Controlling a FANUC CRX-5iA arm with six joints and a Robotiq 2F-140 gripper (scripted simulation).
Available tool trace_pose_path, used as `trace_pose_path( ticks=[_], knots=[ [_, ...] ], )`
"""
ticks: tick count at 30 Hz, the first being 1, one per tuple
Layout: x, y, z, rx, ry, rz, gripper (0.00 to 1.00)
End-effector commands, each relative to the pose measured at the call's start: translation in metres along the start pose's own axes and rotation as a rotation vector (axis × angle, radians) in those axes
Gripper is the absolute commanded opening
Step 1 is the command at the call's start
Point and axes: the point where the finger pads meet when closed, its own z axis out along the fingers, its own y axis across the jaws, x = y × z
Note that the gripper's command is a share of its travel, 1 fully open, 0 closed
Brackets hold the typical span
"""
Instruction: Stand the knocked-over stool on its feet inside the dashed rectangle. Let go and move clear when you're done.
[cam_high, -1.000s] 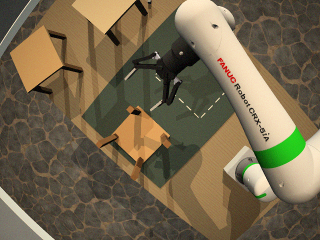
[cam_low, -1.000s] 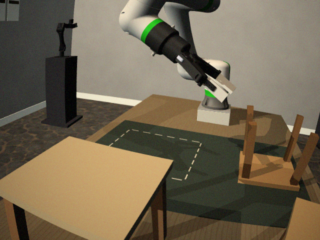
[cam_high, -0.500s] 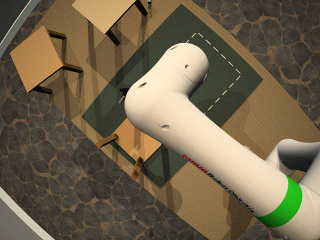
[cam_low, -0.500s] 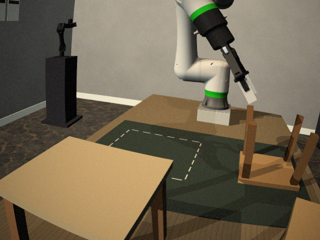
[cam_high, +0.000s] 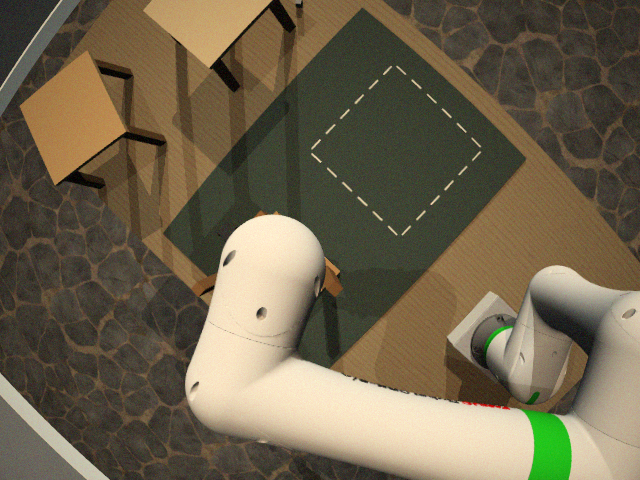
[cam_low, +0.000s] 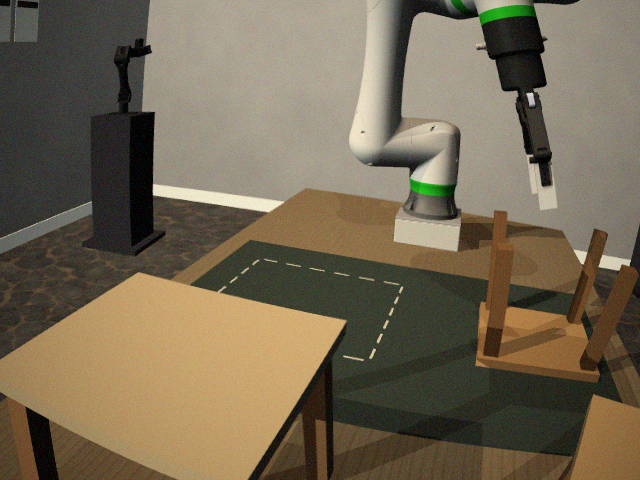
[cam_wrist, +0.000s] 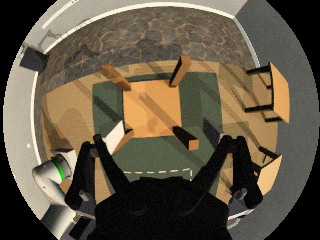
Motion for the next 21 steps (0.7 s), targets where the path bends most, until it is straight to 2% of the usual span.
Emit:
trace_pose_path(
  ticks=[1, 3, 6, 16, 17, 21],
  knots=[
    [0.023, -0.020, 0.013, 0.035, -0.166, -0.003, 1.00],
    [0.035, -0.028, 0.018, 0.047, -0.237, -0.013, 1.00],
    [0.045, -0.035, 0.021, 0.049, -0.292, -0.020, 1.00],
    [0.046, -0.036, 0.021, 0.049, -0.301, -0.022, 1.00],
    [0.046, -0.036, 0.021, 0.049, -0.301, -0.022, 0.39],
    [0.046, -0.036, 0.021, 0.050, -0.301, -0.028, 0.39]
  ],
)
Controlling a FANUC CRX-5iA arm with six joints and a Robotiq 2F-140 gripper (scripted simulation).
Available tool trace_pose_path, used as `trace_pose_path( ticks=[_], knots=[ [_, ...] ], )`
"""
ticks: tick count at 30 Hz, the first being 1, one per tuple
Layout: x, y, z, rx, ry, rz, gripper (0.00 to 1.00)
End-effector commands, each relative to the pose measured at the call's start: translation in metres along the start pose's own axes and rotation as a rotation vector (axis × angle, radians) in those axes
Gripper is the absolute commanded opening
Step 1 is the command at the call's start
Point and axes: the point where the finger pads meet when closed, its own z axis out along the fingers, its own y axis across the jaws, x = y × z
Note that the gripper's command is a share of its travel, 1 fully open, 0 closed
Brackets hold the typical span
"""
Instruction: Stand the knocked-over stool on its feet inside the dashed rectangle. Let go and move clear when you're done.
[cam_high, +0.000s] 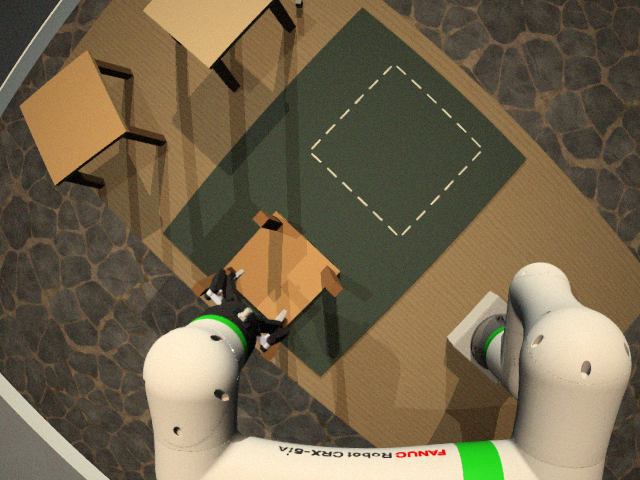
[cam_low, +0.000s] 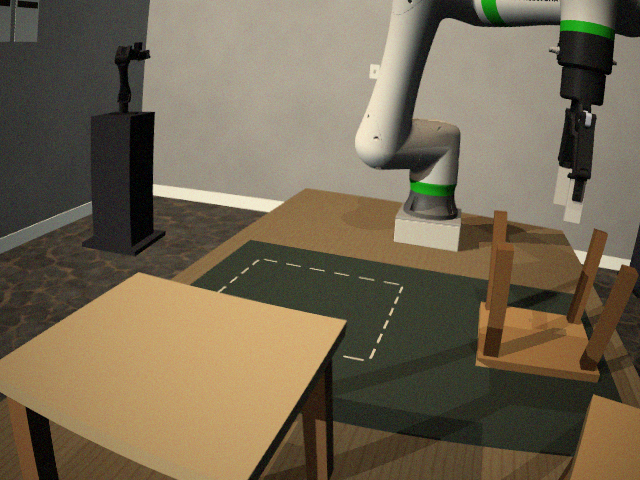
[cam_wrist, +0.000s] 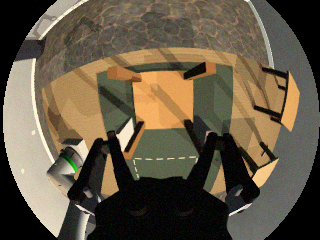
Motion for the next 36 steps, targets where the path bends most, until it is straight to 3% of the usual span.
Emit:
trace_pose_path(
  ticks=[1, 14, 27, 29, 30, 36],
  knots=[
    [0.000, 0.000, -0.001, -0.002, 0.000, -0.009, 0.39],
    [0.004, -0.003, -0.001, -0.003, -0.004, -0.205, 0.39],
    [0.018, -0.014, -0.001, -0.004, -0.020, -0.788, 0.39],
    [0.018, -0.014, -0.001, -0.004, -0.020, -0.788, 0.39],
    [0.020, -0.016, -0.001, -0.003, -0.023, -0.916, 0.39],
    [0.030, -0.024, -0.001, -0.001, -0.035, -1.158, 0.39]
  ],
)
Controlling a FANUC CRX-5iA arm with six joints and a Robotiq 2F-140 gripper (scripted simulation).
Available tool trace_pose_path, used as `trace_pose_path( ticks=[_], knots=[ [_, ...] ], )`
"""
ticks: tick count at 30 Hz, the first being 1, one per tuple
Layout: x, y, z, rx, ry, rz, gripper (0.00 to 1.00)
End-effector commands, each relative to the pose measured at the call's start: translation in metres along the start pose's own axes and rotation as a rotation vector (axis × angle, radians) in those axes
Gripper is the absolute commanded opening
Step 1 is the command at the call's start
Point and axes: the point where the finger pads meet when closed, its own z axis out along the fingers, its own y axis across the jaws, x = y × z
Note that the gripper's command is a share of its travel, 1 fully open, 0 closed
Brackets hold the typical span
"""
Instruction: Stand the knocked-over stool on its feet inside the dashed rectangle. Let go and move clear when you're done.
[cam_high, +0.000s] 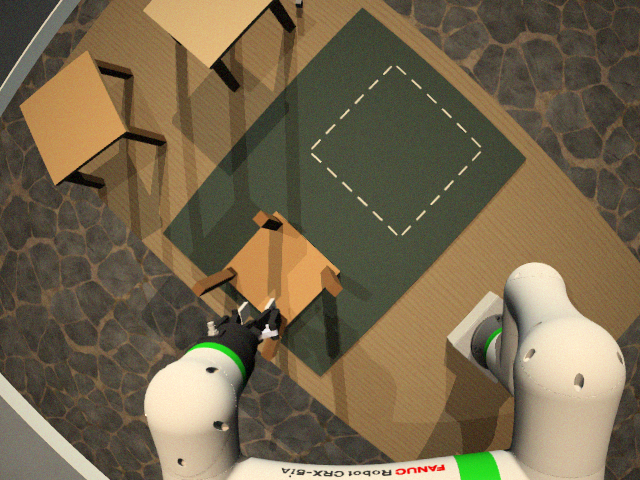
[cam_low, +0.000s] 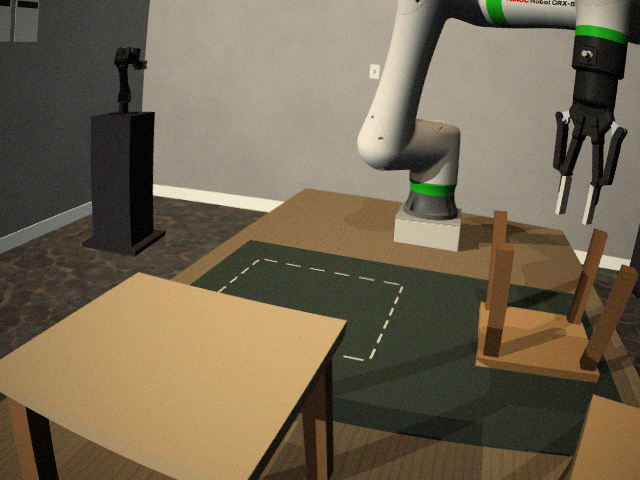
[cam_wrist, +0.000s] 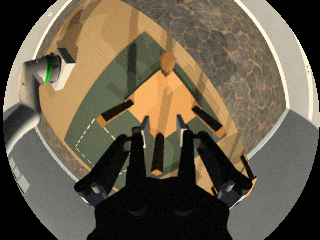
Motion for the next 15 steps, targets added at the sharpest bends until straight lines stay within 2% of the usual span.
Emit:
trace_pose_path(
  ticks=[1, 8, 10, 11, 15],
  knots=[
    [0.012, 0.003, -0.001, -0.002, 0.000, -0.279, 0.39],
    [0.030, 0.006, -0.002, 0.006, -0.011, -0.584, 0.39],
    [0.030, 0.006, -0.002, 0.006, -0.011, -0.584, 0.39],
    [0.033, 0.007, -0.002, 0.009, -0.015, -0.714, 0.39],
    [0.044, 0.008, -0.003, 0.015, -0.020, -0.872, 0.39]
  ],
)
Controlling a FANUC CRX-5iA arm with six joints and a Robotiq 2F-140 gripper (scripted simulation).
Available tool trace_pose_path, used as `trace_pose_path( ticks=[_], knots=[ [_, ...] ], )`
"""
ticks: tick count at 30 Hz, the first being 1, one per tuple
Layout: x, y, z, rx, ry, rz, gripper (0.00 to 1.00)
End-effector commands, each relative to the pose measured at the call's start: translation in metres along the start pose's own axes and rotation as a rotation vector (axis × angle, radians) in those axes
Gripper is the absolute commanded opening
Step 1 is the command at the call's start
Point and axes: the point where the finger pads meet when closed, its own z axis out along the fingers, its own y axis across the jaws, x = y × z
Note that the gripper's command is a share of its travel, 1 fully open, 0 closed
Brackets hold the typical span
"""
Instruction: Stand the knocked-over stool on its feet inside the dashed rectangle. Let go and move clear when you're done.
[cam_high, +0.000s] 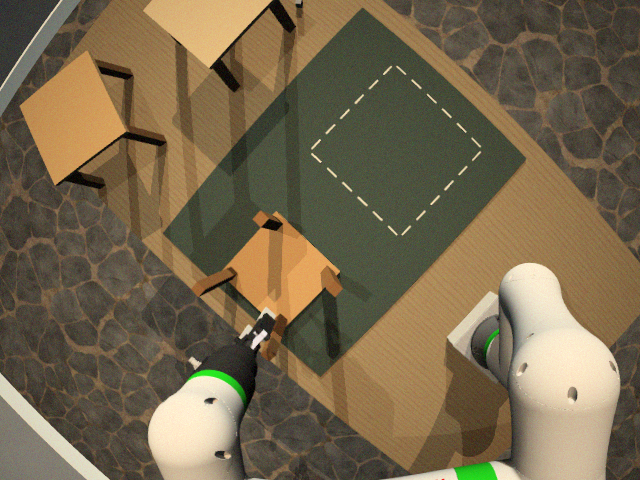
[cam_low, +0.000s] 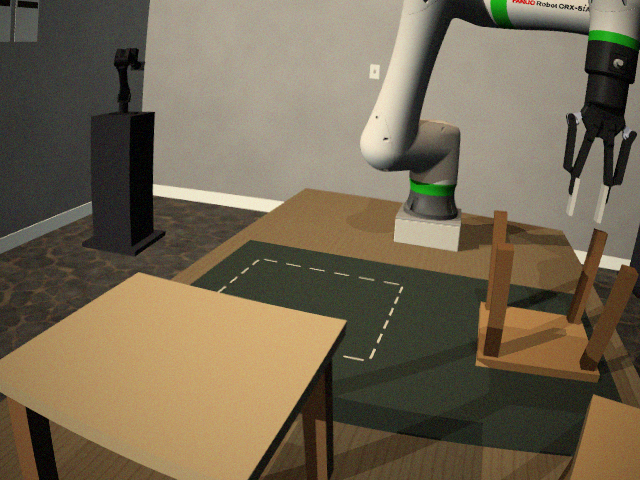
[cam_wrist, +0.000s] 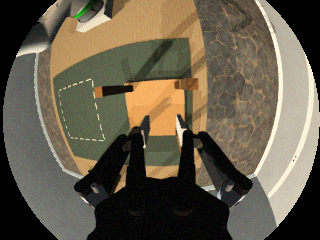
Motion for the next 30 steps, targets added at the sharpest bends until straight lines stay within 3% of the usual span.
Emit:
trace_pose_path(
  ticks=[1, 10, 12, 13, 27, 29, 30],
  knots=[
    [0.010, 0.011, -0.002, -0.001, -0.002, -0.279, 0.39],
    [0.028, 0.028, -0.003, 0.016, -0.008, -0.674, 0.39],
    [0.028, 0.028, -0.003, 0.016, -0.008, -0.674, 0.39],
    [0.030, 0.029, -0.004, 0.022, -0.009, -0.805, 0.39],
    [0.054, 0.050, -0.006, 0.055, -0.007, -1.400, 0.39],
    [0.054, 0.050, -0.006, 0.055, -0.007, -1.400, 0.39],
    [0.056, 0.051, -0.006, 0.062, -0.005, -1.529, 0.39]
  ],
)
